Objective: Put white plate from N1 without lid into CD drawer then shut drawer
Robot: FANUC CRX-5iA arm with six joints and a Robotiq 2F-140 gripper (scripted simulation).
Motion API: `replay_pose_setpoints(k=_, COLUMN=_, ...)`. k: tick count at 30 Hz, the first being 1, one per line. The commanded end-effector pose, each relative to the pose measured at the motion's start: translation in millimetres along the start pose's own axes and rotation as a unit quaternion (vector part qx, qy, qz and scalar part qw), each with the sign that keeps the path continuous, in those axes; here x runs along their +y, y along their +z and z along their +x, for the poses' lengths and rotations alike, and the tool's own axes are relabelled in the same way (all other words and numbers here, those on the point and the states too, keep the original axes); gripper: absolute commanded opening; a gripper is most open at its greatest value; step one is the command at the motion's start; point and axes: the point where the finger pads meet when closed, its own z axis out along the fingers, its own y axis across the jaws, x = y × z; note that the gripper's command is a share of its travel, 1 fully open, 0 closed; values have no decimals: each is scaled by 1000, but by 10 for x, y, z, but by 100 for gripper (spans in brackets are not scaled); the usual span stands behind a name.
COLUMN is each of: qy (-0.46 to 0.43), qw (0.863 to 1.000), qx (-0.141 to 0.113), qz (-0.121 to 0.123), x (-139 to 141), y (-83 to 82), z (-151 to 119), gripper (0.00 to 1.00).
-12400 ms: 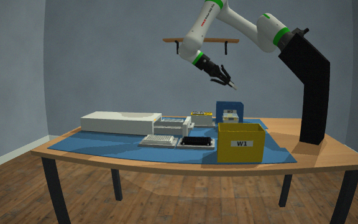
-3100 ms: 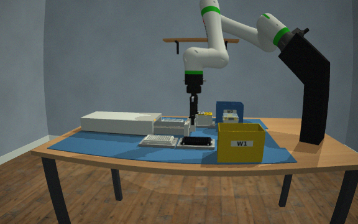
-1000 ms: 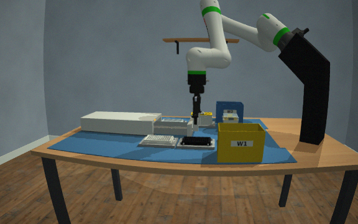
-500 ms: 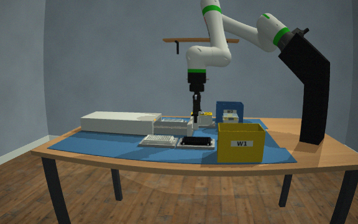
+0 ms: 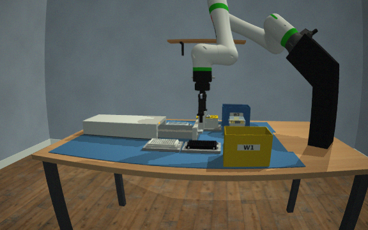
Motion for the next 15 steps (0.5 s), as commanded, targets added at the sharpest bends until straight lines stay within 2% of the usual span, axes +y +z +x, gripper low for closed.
replay_pose_setpoints(k=1, qy=0, qw=1000, qx=0, qz=0, x=-1, y=-37, z=1, gripper=87)
replay_pose_setpoints(k=15, qy=0, qw=1000, qx=0, qz=0, x=-1, y=-197, z=1, gripper=87)
